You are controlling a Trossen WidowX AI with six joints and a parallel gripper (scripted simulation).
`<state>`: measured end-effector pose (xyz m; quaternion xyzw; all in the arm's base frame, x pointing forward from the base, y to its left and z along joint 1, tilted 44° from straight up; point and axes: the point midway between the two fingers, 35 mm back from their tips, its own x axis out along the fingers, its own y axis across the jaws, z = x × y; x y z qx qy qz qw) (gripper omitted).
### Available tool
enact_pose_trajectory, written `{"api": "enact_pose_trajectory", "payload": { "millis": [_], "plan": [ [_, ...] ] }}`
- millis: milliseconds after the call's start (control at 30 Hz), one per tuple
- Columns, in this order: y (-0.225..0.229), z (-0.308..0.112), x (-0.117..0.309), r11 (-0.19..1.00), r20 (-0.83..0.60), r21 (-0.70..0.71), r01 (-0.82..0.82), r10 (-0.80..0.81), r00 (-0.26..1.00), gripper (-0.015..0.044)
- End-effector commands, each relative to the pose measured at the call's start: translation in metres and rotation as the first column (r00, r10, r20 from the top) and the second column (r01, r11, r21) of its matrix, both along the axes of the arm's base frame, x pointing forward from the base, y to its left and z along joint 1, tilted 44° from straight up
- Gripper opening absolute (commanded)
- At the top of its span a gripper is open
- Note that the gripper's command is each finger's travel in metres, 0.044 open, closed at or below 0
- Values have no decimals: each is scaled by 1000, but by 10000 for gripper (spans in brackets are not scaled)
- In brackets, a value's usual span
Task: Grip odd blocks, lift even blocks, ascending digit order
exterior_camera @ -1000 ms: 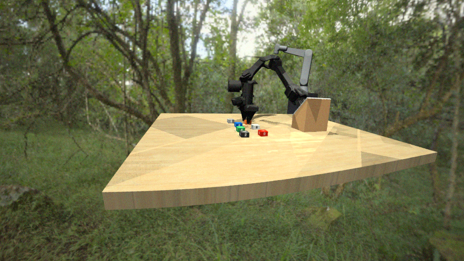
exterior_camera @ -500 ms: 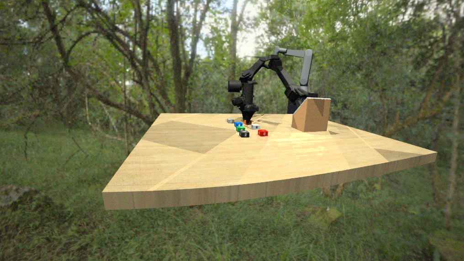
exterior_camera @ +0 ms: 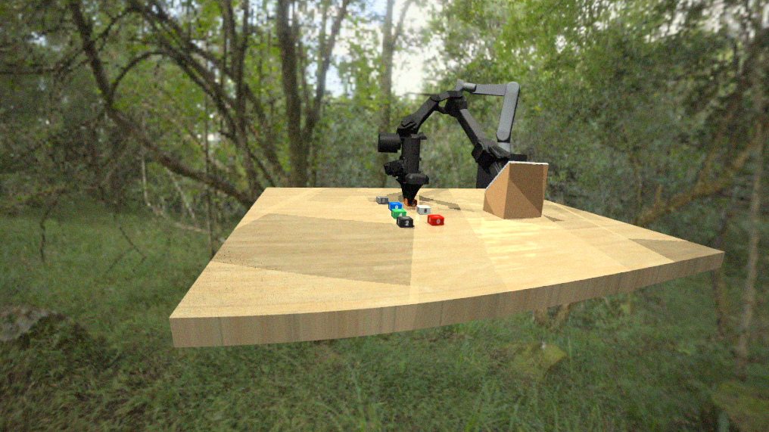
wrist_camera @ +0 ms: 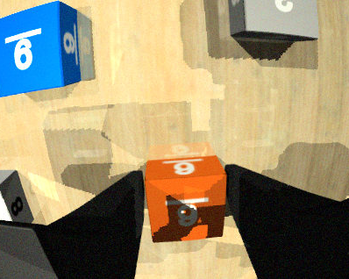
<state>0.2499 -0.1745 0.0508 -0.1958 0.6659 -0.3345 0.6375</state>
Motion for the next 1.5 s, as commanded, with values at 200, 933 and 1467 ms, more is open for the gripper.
{"api": "enact_pose_trajectory", "payload": {
  "millis": [200, 933, 1467],
  "plan": [
    [0, 0, 0, 1000, -4, 0, -5, 5, 1000, 120],
    [9, 9, 2, 1000, -4, 0, -5, 5, 1000, 120],
    [10, 10, 2, 1000, -4, 0, -5, 5, 1000, 120]
  ]
}}
